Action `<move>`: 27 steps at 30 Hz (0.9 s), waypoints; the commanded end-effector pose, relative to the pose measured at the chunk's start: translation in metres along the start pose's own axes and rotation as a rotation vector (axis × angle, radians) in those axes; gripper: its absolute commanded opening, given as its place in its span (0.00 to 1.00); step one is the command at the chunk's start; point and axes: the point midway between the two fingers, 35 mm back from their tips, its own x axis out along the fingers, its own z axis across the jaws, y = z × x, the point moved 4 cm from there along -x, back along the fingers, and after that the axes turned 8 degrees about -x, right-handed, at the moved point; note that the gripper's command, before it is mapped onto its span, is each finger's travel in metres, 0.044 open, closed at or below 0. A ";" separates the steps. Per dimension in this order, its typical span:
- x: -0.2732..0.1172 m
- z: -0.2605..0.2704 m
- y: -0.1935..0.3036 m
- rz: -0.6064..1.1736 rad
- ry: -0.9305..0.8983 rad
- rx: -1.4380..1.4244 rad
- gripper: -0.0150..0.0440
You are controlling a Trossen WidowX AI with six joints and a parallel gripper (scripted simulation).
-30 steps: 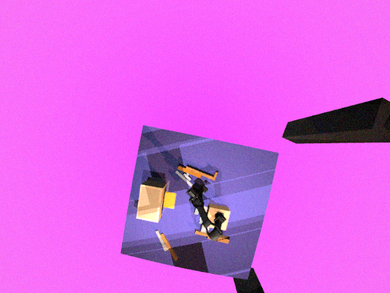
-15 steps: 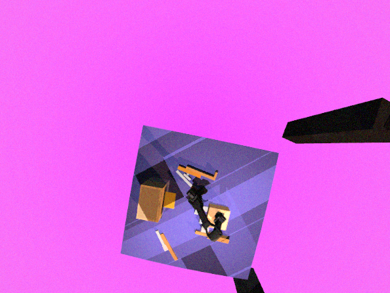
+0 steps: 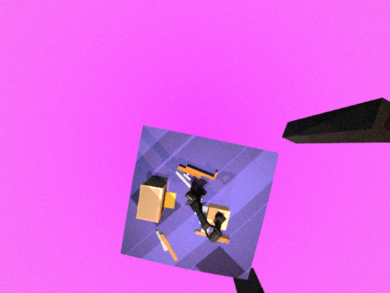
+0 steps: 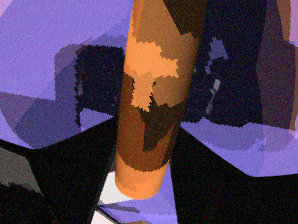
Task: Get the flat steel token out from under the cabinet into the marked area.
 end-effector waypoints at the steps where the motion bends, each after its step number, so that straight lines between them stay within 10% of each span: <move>1: -0.001 0.005 0.000 -0.004 -0.001 -0.001 0.25; 27: -0.001 0.032 0.004 -0.003 -0.003 0.005 0.25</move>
